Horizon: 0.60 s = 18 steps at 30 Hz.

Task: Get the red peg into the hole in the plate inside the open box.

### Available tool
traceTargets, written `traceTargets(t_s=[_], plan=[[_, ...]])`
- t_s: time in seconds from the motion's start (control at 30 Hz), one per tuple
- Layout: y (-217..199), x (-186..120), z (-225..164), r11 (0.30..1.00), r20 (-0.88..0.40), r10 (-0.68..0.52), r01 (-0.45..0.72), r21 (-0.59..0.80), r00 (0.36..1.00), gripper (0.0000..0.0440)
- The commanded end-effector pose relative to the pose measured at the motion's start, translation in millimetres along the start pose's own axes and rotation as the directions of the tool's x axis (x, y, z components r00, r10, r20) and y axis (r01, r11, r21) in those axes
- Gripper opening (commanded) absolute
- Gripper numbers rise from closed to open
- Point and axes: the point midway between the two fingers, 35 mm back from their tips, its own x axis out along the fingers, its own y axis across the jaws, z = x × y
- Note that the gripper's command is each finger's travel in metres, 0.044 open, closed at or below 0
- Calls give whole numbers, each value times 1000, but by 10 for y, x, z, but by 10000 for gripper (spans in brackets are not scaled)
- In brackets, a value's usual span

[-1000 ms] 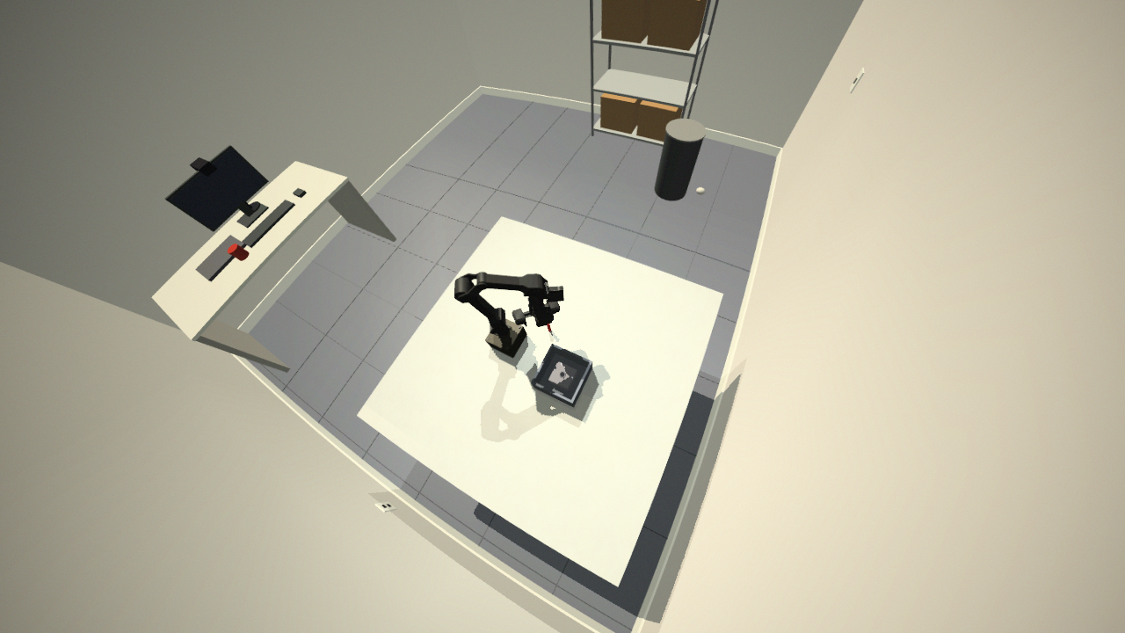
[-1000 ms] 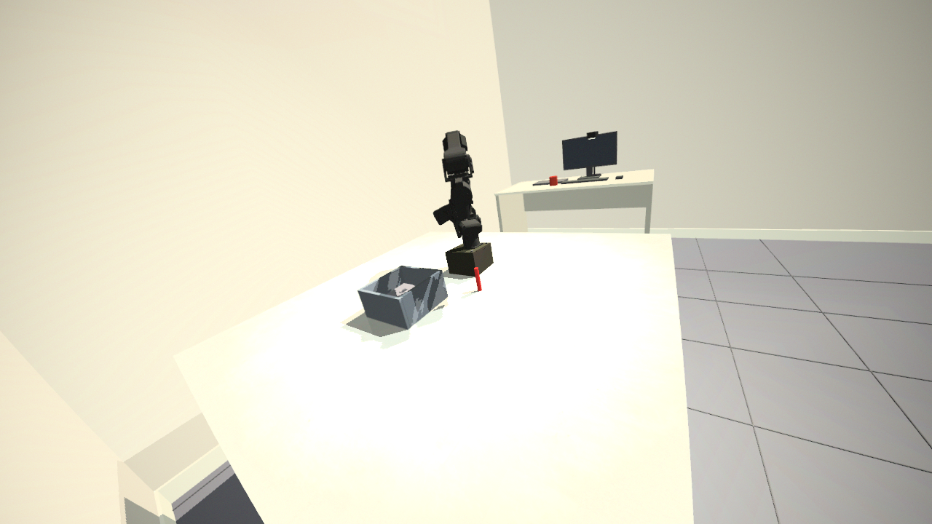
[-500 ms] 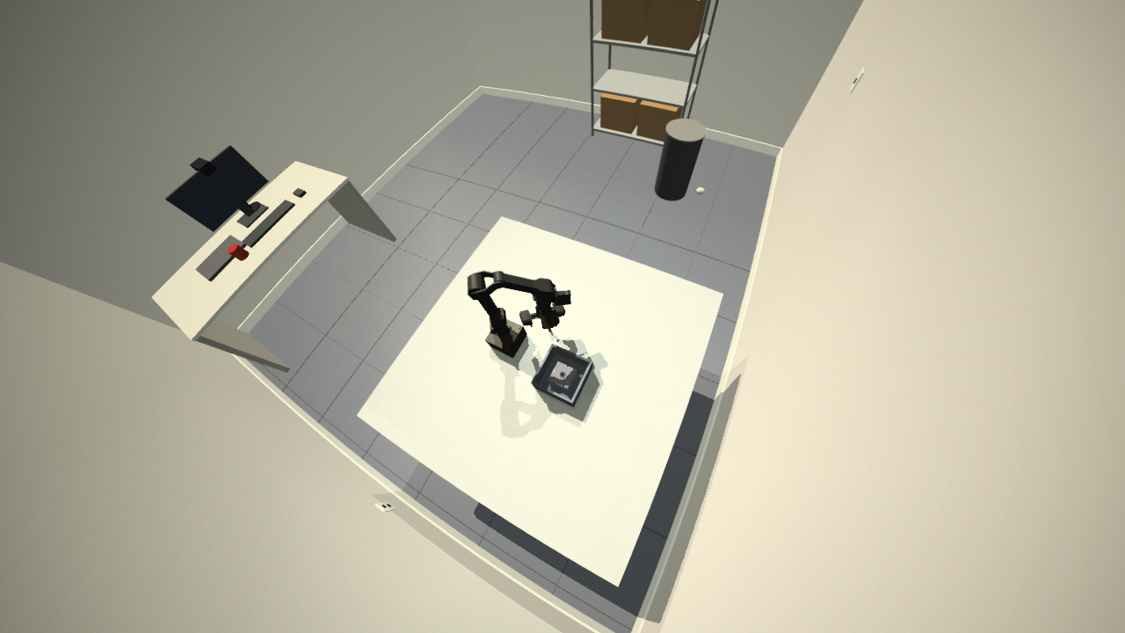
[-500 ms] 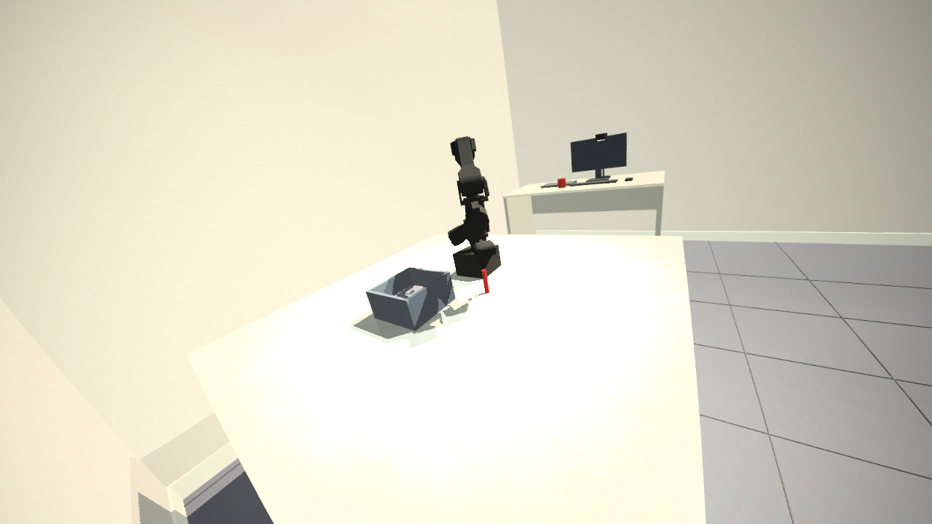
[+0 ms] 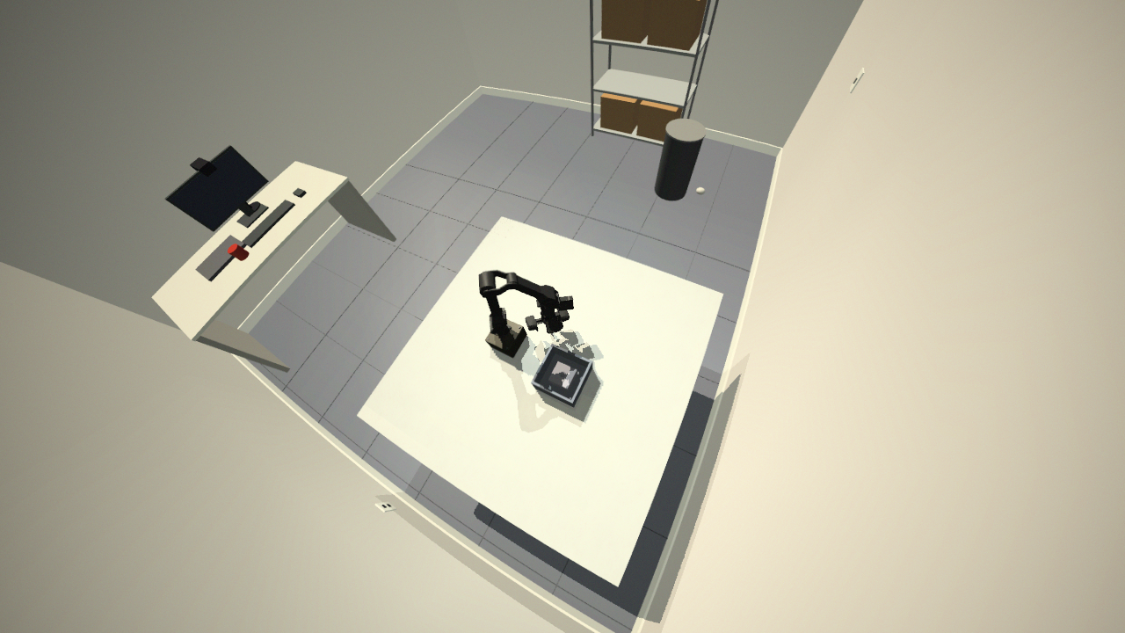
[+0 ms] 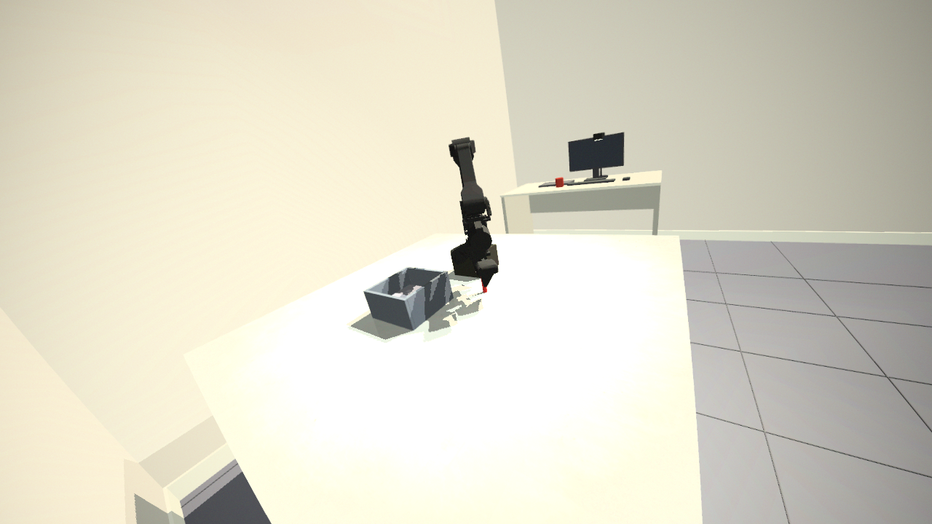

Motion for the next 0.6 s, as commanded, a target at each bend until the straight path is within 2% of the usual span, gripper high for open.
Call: traceTargets(t_s=[0.0, 0.5, 0.53, 0.57], plan=[[18, 149, 10, 1000, 7, -1, 1, 5, 1000, 408], [-61, 468, -41, 996, -19, -85, 86, 7, 996, 19], [-71, 474, -45, 995, -22, -95, 95, 5, 995, 0], [-66, 455, -22, 995, -14, -96, 96, 2, 995, 0]])
